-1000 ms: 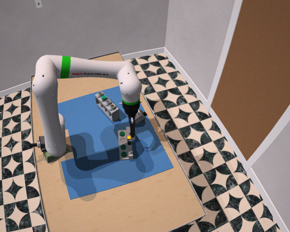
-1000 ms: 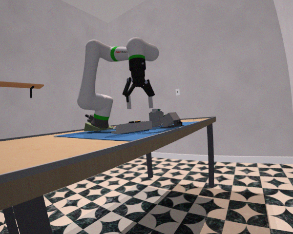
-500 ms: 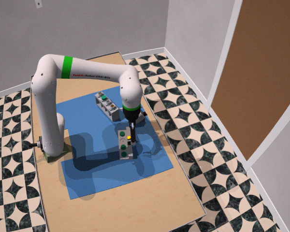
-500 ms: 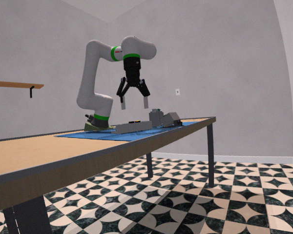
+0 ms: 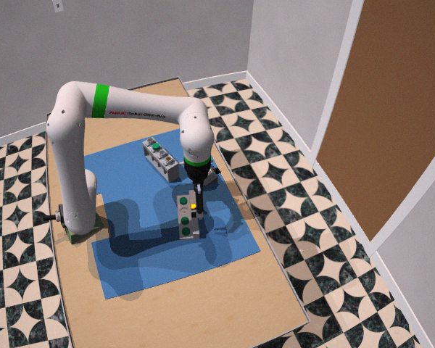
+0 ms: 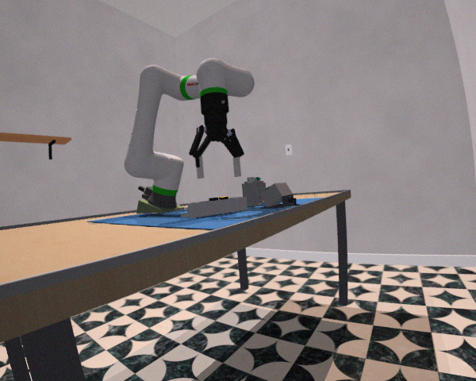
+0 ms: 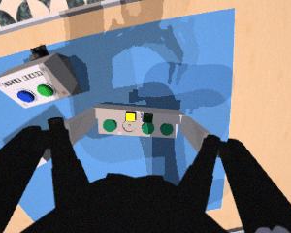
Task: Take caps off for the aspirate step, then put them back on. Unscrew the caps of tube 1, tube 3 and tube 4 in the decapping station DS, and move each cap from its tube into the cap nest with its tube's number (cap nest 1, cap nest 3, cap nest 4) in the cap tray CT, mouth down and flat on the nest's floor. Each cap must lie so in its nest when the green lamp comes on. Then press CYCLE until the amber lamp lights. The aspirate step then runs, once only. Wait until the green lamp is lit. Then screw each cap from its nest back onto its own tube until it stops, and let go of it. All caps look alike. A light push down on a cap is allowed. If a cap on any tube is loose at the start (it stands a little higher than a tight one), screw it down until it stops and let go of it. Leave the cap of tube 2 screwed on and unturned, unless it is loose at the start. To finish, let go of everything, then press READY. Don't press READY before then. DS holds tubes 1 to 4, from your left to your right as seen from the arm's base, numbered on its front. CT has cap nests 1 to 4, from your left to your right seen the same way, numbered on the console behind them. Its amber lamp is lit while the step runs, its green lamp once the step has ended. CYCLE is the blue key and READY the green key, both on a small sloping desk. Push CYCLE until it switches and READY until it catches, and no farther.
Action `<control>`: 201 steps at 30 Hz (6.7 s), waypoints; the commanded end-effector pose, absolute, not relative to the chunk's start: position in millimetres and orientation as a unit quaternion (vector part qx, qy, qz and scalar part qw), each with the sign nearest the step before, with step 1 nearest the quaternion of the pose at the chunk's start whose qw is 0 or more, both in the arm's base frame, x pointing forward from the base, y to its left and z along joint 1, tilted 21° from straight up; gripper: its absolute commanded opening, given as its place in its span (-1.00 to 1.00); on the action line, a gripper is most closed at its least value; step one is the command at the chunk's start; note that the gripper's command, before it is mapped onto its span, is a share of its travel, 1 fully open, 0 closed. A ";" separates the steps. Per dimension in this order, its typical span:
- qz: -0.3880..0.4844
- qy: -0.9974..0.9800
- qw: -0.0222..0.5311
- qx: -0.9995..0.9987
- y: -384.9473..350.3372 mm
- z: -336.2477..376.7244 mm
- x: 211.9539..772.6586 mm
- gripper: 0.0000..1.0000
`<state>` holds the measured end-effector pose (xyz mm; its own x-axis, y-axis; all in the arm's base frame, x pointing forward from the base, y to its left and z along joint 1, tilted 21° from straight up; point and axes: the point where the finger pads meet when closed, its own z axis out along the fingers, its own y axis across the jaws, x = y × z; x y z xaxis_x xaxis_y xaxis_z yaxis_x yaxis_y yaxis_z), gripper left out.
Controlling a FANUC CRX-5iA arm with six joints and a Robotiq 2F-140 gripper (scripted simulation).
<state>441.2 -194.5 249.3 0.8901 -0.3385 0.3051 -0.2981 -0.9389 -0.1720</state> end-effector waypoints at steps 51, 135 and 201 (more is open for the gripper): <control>-0.168 0.164 0.060 -0.970 -194.6 249.5 441.3 1.00; -0.168 0.164 0.060 -0.970 -105.3 299.7 390.8 -0.41; -0.168 0.164 0.060 -0.970 -96.6 170.0 438.7 -0.41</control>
